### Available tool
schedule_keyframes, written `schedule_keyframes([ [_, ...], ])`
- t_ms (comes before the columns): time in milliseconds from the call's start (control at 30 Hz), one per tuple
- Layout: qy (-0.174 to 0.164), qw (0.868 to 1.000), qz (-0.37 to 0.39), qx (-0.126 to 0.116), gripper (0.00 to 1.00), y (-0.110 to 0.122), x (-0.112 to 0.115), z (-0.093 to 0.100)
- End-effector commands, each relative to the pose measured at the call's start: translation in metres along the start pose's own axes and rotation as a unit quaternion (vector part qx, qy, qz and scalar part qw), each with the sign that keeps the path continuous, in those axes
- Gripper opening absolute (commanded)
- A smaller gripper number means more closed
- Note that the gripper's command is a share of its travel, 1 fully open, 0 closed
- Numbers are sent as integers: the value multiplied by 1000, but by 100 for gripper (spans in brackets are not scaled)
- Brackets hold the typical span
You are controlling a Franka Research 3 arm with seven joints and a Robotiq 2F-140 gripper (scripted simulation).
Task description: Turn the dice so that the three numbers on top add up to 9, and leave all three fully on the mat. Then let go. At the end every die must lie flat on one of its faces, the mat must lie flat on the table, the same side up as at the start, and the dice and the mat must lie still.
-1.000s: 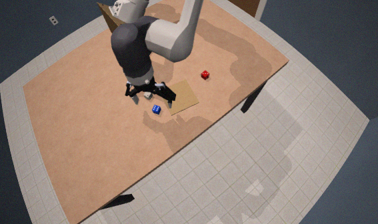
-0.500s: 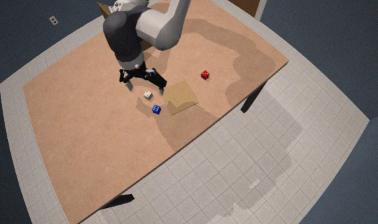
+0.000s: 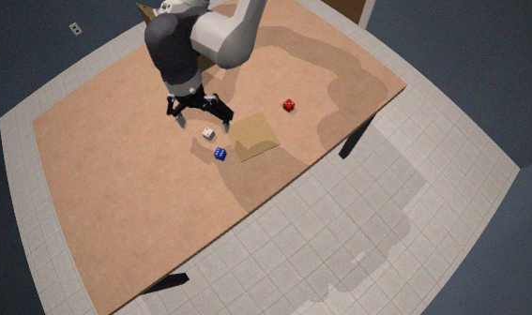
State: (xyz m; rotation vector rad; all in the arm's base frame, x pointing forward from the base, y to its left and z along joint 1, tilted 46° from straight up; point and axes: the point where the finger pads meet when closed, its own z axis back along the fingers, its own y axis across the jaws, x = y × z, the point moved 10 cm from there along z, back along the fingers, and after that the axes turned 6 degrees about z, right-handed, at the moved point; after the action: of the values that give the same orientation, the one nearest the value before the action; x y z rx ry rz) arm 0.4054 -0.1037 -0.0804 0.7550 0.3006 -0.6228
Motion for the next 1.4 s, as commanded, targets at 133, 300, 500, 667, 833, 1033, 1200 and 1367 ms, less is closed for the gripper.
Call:
schedule_keyframes([
  [133,-3,1000,8,0,100,1,0,0],
  [300,-3,1000,8,0,100,1,0,0],
  [500,-3,1000,8,0,100,1,0,0],
  [667,-3,1000,8,0,100,1,0,0],
  [833,-3,1000,8,0,100,1,0,0],
  [1033,-3,1000,8,0,100,3,0,0],
  [1200,-3,1000,8,0,100,7,-2,0],
  [1367,-3,1000,8,0,100,22,-9,0],
])
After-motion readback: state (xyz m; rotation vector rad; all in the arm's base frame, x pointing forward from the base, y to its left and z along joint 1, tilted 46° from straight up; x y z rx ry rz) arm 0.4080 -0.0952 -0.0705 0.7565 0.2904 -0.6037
